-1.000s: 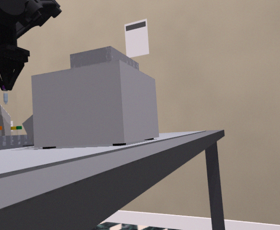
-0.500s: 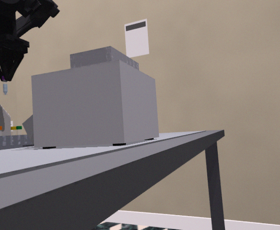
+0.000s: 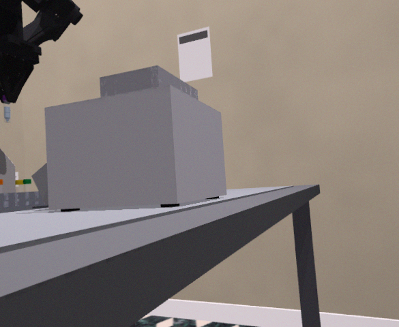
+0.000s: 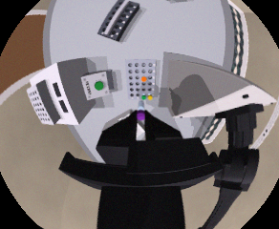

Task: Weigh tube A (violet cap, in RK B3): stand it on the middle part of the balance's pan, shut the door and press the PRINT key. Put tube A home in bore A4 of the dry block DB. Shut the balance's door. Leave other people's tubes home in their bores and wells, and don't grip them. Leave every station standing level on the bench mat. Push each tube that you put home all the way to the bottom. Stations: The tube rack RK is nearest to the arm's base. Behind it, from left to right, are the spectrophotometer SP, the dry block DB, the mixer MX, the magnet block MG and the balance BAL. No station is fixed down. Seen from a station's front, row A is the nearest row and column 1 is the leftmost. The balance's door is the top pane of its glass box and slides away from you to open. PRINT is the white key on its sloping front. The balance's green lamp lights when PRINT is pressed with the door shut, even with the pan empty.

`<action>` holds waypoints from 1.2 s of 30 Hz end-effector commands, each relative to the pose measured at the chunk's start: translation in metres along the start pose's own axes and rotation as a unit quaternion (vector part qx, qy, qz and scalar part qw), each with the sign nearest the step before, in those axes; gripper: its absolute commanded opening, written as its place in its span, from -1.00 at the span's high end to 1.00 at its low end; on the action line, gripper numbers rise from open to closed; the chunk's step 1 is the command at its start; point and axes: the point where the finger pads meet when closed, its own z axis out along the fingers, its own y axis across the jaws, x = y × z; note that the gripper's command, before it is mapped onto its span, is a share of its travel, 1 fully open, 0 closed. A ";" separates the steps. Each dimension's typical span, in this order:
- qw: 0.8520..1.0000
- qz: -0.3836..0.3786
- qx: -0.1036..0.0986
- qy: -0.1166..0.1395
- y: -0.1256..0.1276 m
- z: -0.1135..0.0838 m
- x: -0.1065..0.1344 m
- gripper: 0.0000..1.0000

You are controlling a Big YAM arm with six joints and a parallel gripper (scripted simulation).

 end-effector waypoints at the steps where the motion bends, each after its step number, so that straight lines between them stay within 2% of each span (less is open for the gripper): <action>1: 1.000 -0.018 -0.016 -0.009 0.016 -0.021 -0.001 0.82; 3: 1.000 -0.018 -0.016 -0.009 0.016 -0.021 -0.001 0.82; 4: 1.000 -0.015 -0.005 -0.003 0.006 -0.014 0.002 0.82; 5: 1.000 -0.017 -0.015 -0.009 0.014 -0.023 -0.001 0.82; 6: 1.000 -0.018 -0.016 -0.009 0.016 -0.026 -0.001 0.82; 20: 1.000 -0.018 -0.016 -0.011 0.016 -0.047 -0.001 0.82; 21: 1.000 -0.014 -0.002 -0.002 0.005 -0.038 0.003 0.82; 22: 1.000 -0.017 -0.015 -0.009 0.014 -0.049 -0.001 0.82; 23: 1.000 -0.018 -0.016 -0.011 0.015 -0.052 -0.001 0.82; 36: 1.000 -0.018 -0.016 -0.012 0.015 -0.073 -0.001 0.82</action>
